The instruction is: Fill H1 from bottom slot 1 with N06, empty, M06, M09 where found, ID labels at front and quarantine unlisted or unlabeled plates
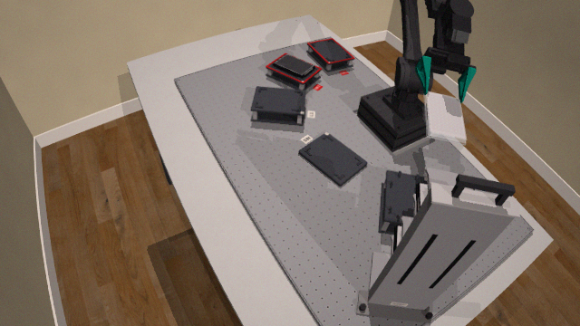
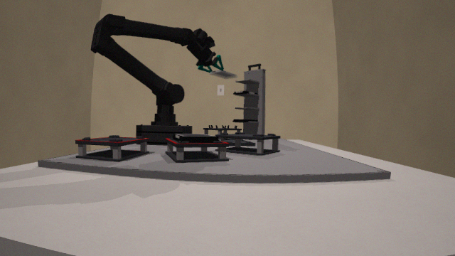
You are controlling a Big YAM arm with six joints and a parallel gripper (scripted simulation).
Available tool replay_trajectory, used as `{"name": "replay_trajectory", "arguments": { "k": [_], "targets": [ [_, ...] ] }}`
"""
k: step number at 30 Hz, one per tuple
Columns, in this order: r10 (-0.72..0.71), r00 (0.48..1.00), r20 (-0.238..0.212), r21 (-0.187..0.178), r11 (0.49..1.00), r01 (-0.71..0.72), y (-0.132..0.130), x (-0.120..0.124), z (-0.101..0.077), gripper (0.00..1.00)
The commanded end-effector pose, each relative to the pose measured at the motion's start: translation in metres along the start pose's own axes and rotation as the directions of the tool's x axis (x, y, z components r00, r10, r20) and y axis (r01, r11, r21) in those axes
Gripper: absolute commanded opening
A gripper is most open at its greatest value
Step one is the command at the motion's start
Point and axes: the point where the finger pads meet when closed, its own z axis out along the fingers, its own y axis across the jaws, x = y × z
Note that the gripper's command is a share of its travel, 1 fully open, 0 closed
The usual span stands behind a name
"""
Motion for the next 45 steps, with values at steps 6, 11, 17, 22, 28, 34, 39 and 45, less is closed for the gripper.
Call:
{"name": "replay_trajectory", "arguments": {
  "k": [6, 11, 17, 22, 28, 34, 39, 45],
  "targets": [
    [0.01, 0.998, 0.069, 0.001, 1.0, -0.01, -0.002, -0.046, -0.022, 0.86],
    [0.008, 0.999, 0.034, 0.002, 1.0, -0.008, -0.002, -0.026, -0.013, 0.86],
    [0.008, 0.998, 0.061, 0.004, 1.0, -0.008, -0.003, -0.037, -0.01, 0.86],
    [0.005, 0.995, 0.097, 0.001, 1.0, -0.005, -0.002, -0.058, -0.015, 0.86],
    [0.0, 0.996, 0.084, 0.001, 1.0, -0.001, -0.002, -0.055, -0.006, 0.86],
    [0.002, 0.995, 0.1, 0.001, 1.0, -0.002, -0.002, -0.066, -0.007, 0.86],
    [0.002, 0.996, 0.086, 0.003, 1.0, -0.002, -0.003, -0.061, 0.001, 0.86],
    [0.001, 0.996, 0.084, 0.003, 1.0, -0.002, -0.003, -0.063, 0.007, 0.86]
  ]
}}
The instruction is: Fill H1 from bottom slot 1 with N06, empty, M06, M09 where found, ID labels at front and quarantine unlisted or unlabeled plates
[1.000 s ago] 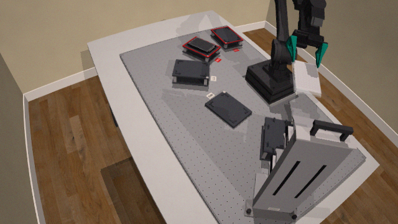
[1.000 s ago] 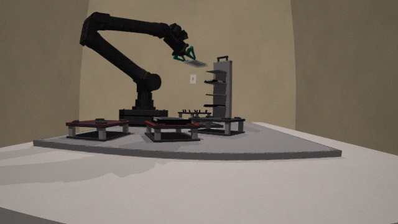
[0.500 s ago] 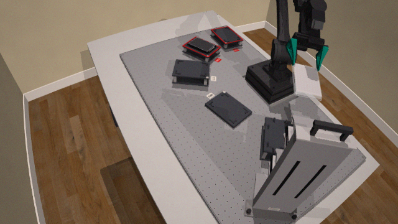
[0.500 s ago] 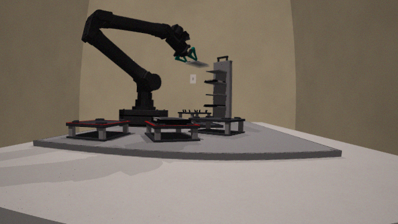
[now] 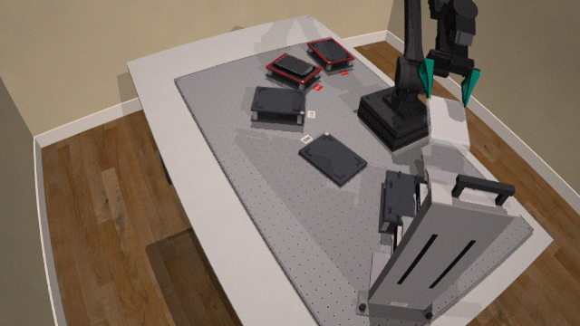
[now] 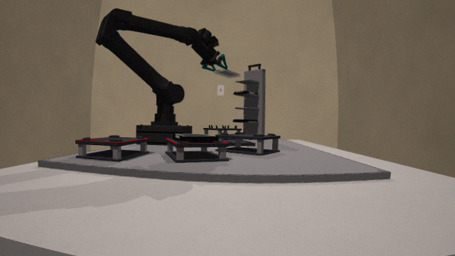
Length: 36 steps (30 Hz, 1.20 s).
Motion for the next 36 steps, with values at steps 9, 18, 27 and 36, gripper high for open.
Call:
{"name": "replay_trajectory", "arguments": {
  "k": [9, 18, 27, 36],
  "targets": [
    [-0.002, 0.997, 0.075, 0.003, 1.0, 0.002, -0.002, -0.039, -0.002, 0.86],
    [-0.002, 0.996, 0.087, 0.001, 1.0, 0.002, -0.002, -0.05, 0.002, 0.86],
    [-0.003, 0.996, 0.087, 0.0, 1.0, 0.003, -0.001, -0.054, 0.009, 0.86],
    [-0.003, 0.995, 0.095, 0.0, 1.0, 0.003, -0.001, -0.062, 0.014, 0.86]
  ]
}}
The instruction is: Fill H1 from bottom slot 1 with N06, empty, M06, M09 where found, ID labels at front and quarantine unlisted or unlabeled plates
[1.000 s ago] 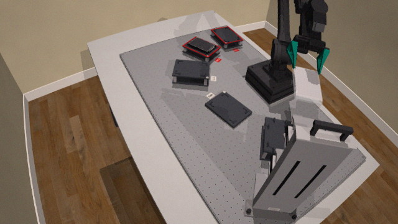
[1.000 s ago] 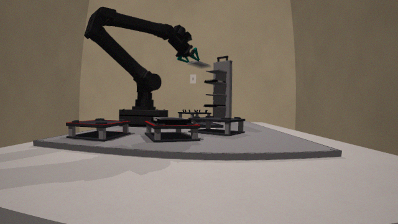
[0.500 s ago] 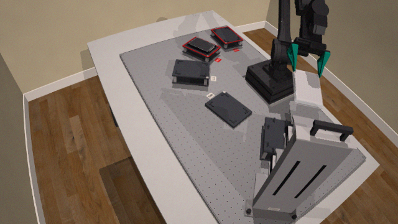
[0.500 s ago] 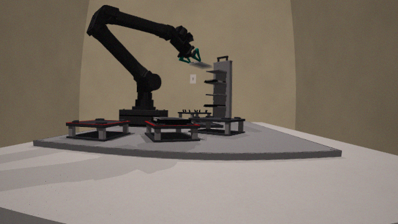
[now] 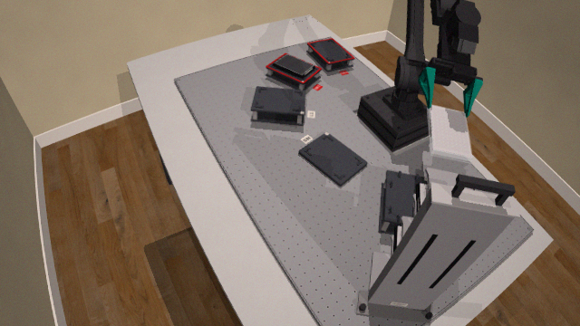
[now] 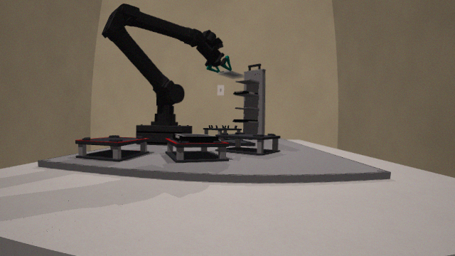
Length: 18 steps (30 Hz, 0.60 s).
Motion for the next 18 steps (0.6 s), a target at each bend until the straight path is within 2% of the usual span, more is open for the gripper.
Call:
{"name": "replay_trajectory", "arguments": {
  "k": [1, 5, 7, 10, 18],
  "targets": [
    [-0.002, 0.996, 0.093, 0.0, 1.0, 0.002, -0.002, -0.046, -0.012, 0.86],
    [-0.002, 0.995, 0.103, 0.001, 1.0, 0.001, -0.002, -0.053, -0.011, 0.86],
    [-0.004, 0.997, 0.079, 0.001, 1.0, 0.004, -0.002, -0.041, -0.003, 0.86],
    [-0.002, 0.995, 0.103, 0.002, 1.0, 0.001, -0.002, -0.056, -0.006, 0.86],
    [-0.002, 0.996, 0.091, 0.001, 1.0, 0.001, -0.002, -0.052, 0.002, 0.86]
  ]
}}
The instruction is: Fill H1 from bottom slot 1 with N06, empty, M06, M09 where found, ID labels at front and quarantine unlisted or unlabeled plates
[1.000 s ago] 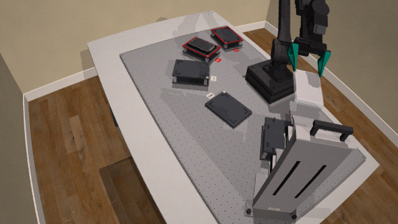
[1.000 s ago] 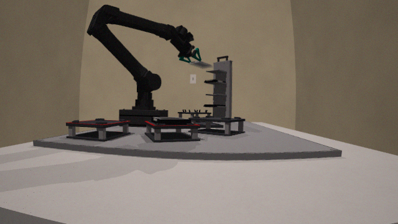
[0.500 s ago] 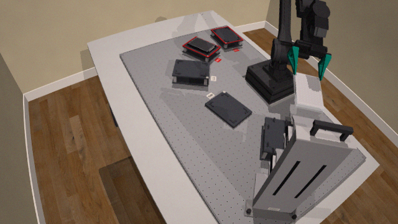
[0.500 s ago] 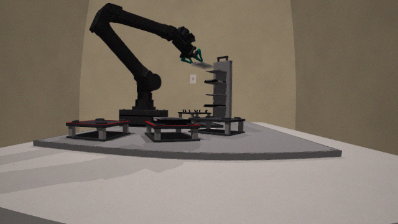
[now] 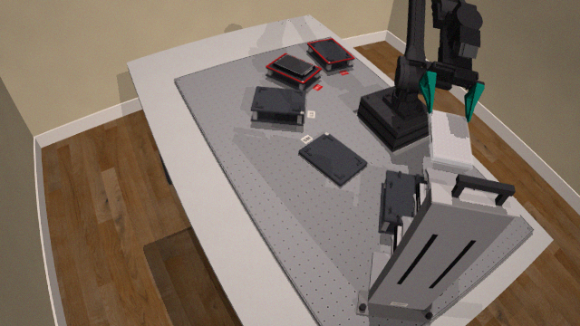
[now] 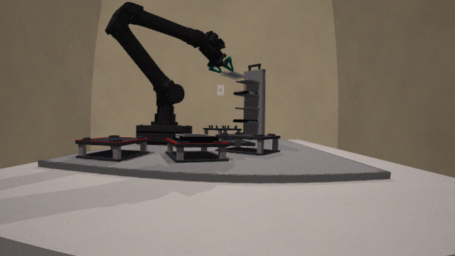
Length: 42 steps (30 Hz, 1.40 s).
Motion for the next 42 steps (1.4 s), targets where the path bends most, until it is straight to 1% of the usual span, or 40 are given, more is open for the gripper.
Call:
{"name": "replay_trajectory", "arguments": {
  "k": [1, 4, 6, 7, 9, 12, 14, 16, 17, 20, 21, 24, 28, 33, 36, 39, 42],
  "targets": [
    [-0.001, 0.995, 0.102, 0.003, 1.0, 0.001, -0.003, -0.052, -0.013, 0.86],
    [-0.002, 0.995, 0.102, 0.001, 1.0, 0.002, -0.002, -0.054, -0.01, 0.86],
    [-0.004, 0.997, 0.081, 0.001, 1.0, 0.004, -0.002, -0.042, -0.004, 0.86],
    [-0.003, 0.997, 0.082, 0.002, 1.0, 0.003, -0.002, -0.043, -0.003, 0.86],
    [-0.002, 0.995, 0.102, 0.002, 1.0, 0.002, -0.003, -0.056, -0.005, 0.86],
    [-0.003, 0.995, 0.102, 0.001, 1.0, 0.003, -0.002, -0.057, -0.003, 0.86],
    [-0.003, 0.996, 0.088, 0.002, 1.0, 0.003, -0.002, -0.05, 0.002, 0.86],
    [-0.003, 0.996, 0.088, 0.002, 1.0, 0.003, -0.002, -0.05, 0.002, 0.86],
    [-0.003, 0.997, 0.081, 0.001, 1.0, 0.003, -0.002, -0.047, 0.004, 0.86],
    [-0.002, 0.995, 0.102, 0.002, 1.0, 0.002, -0.002, -0.06, 0.002, 0.86],
    [-0.002, 0.995, 0.102, 0.002, 1.0, 0.002, -0.003, -0.06, 0.002, 0.86],
    [-0.003, 0.996, 0.084, 0.001, 1.0, 0.003, -0.002, -0.05, 0.008, 0.86],
    [-0.002, 0.995, 0.1, 0.002, 1.0, 0.002, -0.002, -0.06, 0.008, 0.86],
    [-0.003, 0.996, 0.091, 0.001, 1.0, 0.003, -0.002, -0.055, 0.012, 0.86],
    [-0.002, 0.995, 0.102, 0.002, 1.0, 0.002, -0.002, -0.063, 0.011, 0.86],
    [-0.003, 0.997, 0.082, 0.002, 1.0, 0.003, -0.002, -0.052, 0.017, 0.86],
    [-0.003, 0.996, 0.095, 0.002, 1.0, 0.003, -0.002, -0.059, 0.017, 0.86]
  ]
}}
